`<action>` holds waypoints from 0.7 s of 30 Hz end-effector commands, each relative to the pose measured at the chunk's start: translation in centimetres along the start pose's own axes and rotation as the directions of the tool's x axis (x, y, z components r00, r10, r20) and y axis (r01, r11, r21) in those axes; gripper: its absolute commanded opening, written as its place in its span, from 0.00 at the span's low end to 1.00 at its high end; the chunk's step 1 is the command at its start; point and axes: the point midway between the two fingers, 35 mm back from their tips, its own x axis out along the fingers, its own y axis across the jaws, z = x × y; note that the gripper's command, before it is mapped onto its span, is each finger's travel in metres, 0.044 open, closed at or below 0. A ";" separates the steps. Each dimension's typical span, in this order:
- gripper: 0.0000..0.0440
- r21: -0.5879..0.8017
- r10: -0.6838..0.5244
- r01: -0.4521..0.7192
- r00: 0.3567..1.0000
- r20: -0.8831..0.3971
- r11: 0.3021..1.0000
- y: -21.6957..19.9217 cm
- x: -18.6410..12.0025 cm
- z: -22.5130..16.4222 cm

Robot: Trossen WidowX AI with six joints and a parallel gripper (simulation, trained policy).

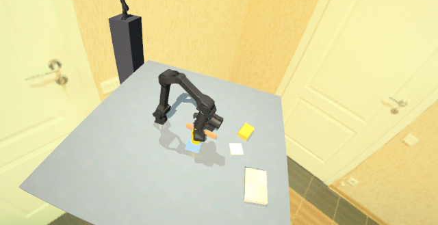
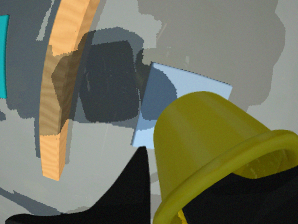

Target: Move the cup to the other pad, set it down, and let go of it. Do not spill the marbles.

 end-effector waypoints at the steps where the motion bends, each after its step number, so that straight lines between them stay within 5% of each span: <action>1: 0.00 -0.021 -0.007 0.008 1.000 0.030 1.000 0.4 -1.5 0.6; 21: 0.00 -0.106 -0.050 0.064 0.990 0.133 0.992 3.8 -4.9 4.4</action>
